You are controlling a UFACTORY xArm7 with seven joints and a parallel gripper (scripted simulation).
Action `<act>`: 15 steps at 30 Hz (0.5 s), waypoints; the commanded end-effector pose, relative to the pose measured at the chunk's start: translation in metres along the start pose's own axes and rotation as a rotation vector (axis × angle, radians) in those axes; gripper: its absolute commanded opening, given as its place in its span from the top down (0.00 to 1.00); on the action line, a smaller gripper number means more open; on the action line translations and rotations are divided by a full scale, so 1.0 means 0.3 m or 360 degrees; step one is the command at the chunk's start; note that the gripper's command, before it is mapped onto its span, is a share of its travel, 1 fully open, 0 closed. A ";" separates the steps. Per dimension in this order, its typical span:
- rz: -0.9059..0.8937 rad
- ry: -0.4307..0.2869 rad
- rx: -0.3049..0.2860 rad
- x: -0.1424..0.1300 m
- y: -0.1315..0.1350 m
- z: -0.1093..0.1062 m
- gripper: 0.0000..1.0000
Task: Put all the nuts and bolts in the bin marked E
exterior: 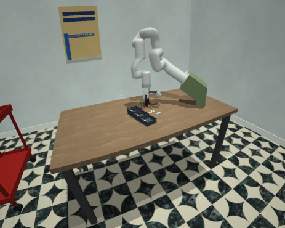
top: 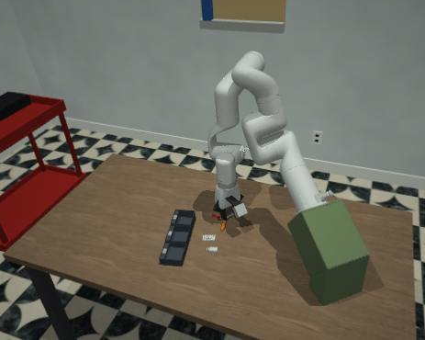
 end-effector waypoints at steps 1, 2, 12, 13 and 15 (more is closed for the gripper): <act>0.0001 -0.0034 -0.0028 0.002 0.000 0.002 0.47; 0.0001 -0.0034 -0.0028 0.002 0.000 0.002 0.47; 0.0001 -0.0034 -0.0028 0.003 0.000 0.002 1.00; 0.0001 -0.0034 -0.0028 0.003 0.000 0.002 1.00; 0.0001 -0.0034 -0.0028 0.003 0.000 0.002 1.00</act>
Point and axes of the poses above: the point where the finger pads meet when closed, its own z axis out along the fingers, its own y axis across the jaws, x = y × z, the point moved 2 cm from there along -z, back along the fingers, and after that the axes turned 13 degrees about -z, right-handed, at the moved point
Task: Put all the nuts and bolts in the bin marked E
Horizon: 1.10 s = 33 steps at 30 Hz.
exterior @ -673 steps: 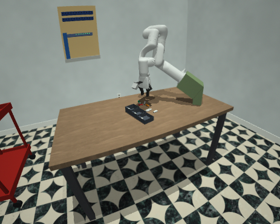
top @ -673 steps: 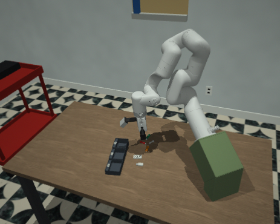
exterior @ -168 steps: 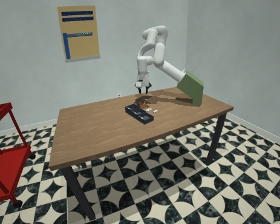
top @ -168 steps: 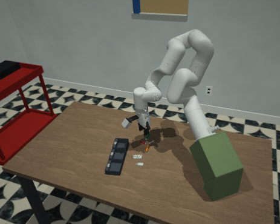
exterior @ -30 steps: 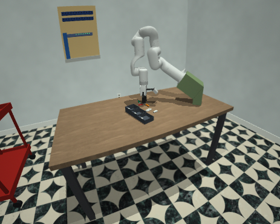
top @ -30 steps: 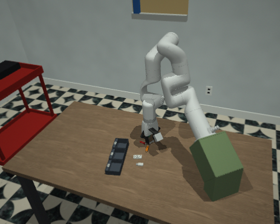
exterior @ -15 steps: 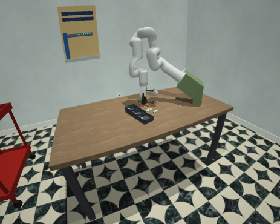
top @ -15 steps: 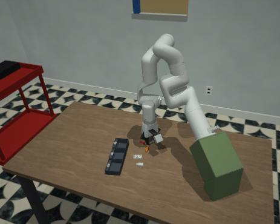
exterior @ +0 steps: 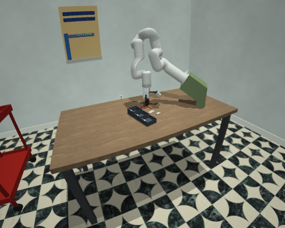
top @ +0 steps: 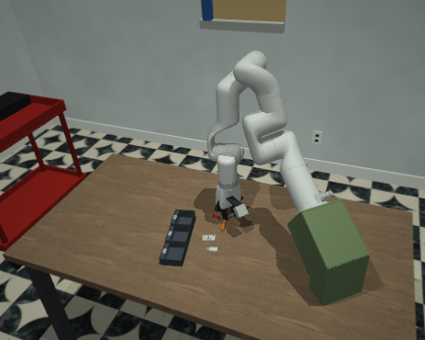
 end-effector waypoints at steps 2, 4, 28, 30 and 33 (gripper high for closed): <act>0.0000 -0.0005 -0.0005 0.000 0.001 0.000 1.00; 0.0000 -0.0005 -0.0005 0.000 0.001 0.000 1.00; 0.0000 -0.0005 -0.0006 0.000 0.001 -0.044 1.00; 0.0000 -0.0005 -0.0006 0.000 0.001 -0.067 1.00; 0.0000 -0.0005 -0.0006 0.000 0.001 -0.100 1.00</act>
Point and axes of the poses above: the point where the finger pads meet when closed, its own z axis out along the fingers, its own y axis across the jaws, x = y × z, the point moved 2 cm from there along -z, back along the fingers, and after that the axes turned 13 degrees about -z, right-handed, at the moved point
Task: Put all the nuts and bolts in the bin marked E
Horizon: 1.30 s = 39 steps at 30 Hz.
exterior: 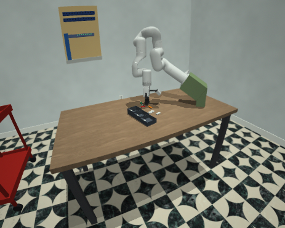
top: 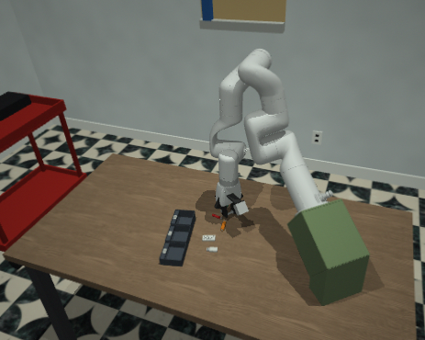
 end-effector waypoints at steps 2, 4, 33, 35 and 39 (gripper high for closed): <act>-0.0003 0.0023 0.0021 -0.003 0.000 -0.075 1.00; -0.0003 0.0023 0.0021 -0.003 0.000 -0.075 1.00; -0.0003 0.0023 0.0021 -0.004 0.001 -0.153 1.00; -0.0003 0.0023 0.0021 -0.004 0.001 -0.153 1.00; -0.0003 0.0023 0.0021 -0.004 0.001 -0.153 1.00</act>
Point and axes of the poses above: the point where the finger pads meet when closed, its own z axis out along the fingers, its own y axis across the jaws, x = y × z, the point moved 2 cm from there along -z, back along the fingers, and after that the axes turned 13 degrees about -z, right-handed, at the moved point
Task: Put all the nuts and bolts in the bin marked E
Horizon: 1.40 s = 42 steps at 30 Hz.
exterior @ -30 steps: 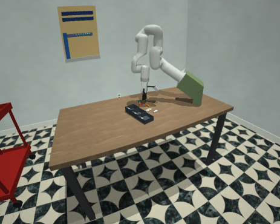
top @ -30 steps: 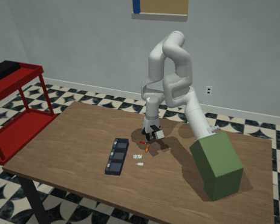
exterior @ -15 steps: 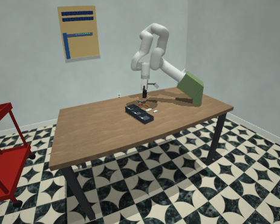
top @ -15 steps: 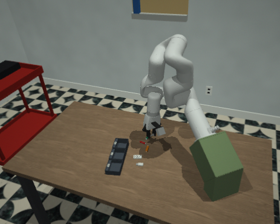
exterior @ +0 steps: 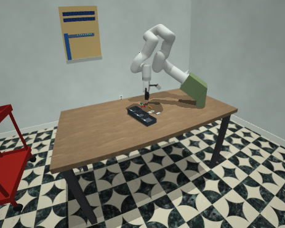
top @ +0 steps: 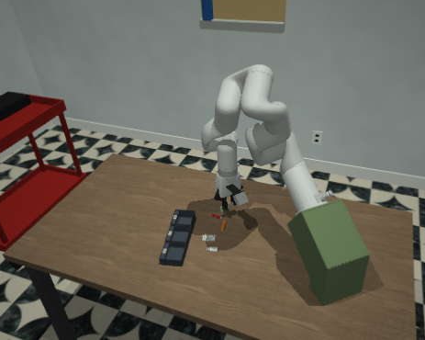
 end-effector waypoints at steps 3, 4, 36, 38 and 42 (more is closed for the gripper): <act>0.0001 0.0000 0.0003 -0.003 0.002 -0.002 1.00; 0.0001 0.0000 0.0003 -0.003 0.002 -0.002 1.00; 0.0001 0.0000 0.0002 -0.094 0.392 -0.033 1.00; 0.0001 0.0000 0.0002 -0.104 0.431 -0.033 1.00; 0.0001 0.0000 0.0002 -0.120 0.498 -0.033 1.00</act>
Point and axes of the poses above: the point where the finger pads meet when closed, its own z axis out along the fingers, its own y axis across the jaws, x = y × z, the point moved 2 cm from there along -z, back along the fingers, and after that the axes turned 13 degrees about -z, right-handed, at the moved point
